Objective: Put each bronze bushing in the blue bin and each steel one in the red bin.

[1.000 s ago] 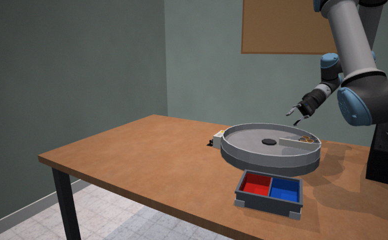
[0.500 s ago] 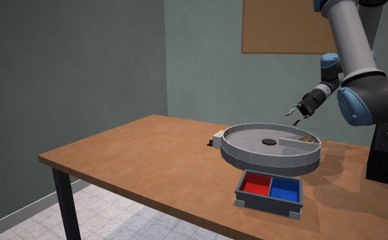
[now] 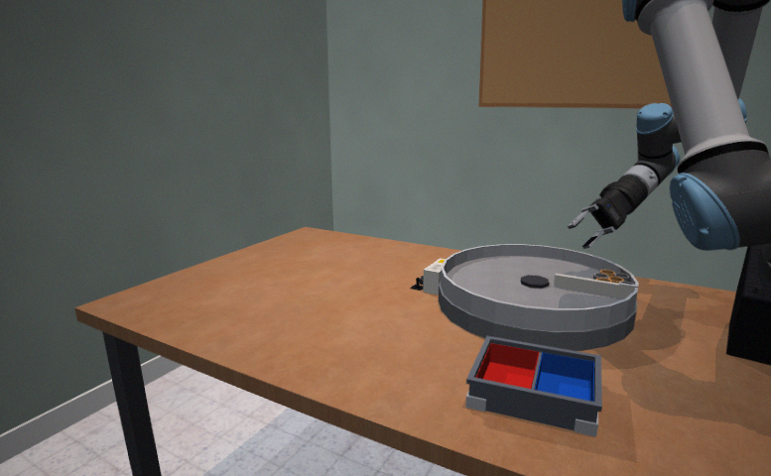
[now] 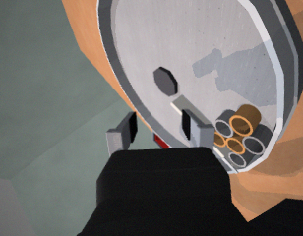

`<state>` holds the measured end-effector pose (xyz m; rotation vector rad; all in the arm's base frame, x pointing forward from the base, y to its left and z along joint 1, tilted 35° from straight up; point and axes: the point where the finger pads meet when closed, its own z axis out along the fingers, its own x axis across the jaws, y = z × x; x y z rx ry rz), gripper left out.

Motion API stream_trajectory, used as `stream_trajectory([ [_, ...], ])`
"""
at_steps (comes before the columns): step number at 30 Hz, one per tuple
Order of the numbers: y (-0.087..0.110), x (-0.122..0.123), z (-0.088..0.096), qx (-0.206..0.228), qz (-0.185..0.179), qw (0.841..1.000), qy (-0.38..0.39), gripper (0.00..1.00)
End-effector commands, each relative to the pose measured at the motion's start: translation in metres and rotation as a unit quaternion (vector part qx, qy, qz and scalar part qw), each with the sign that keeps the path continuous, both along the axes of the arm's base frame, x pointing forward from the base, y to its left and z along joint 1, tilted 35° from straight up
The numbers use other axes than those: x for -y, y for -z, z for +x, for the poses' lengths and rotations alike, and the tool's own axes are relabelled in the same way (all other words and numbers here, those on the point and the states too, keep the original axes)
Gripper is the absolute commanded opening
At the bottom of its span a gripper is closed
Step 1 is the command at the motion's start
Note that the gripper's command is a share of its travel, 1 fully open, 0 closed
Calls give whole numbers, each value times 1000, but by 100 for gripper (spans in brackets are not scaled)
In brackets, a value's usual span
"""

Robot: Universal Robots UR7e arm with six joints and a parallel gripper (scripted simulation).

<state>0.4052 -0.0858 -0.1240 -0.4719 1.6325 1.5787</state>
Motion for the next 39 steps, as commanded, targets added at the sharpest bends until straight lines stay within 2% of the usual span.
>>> stream_trajectory([
  [1,-35,-8,0,0,-1,1000,0,100],
  [2,-46,-10,0,0,-1,1000,0,100],
  [5,-46,-10,0,0,-1,1000,0,100],
  [9,-86,-20,0,0,-1,1000,0,100],
  [10,-87,-20,0,0,-1,1000,0,100],
  [11,-97,-23,0,0,-1,1000,0,100],
  [16,-97,-23,0,0,-1,1000,0,100],
  [21,-147,-35,0,0,-1,1000,0,100],
  [25,-149,-35,0,0,-1,1000,0,100],
  [29,-190,-45,-1,0,-1,1000,0,100],
  [32,-190,-45,-1,0,-1,1000,0,100],
  [33,-200,-47,-1,0,-1,1000,0,100],
  [36,-200,-47,-1,0,-1,1000,0,100],
  [39,-231,-55,-1,0,-1,1000,0,100],
])
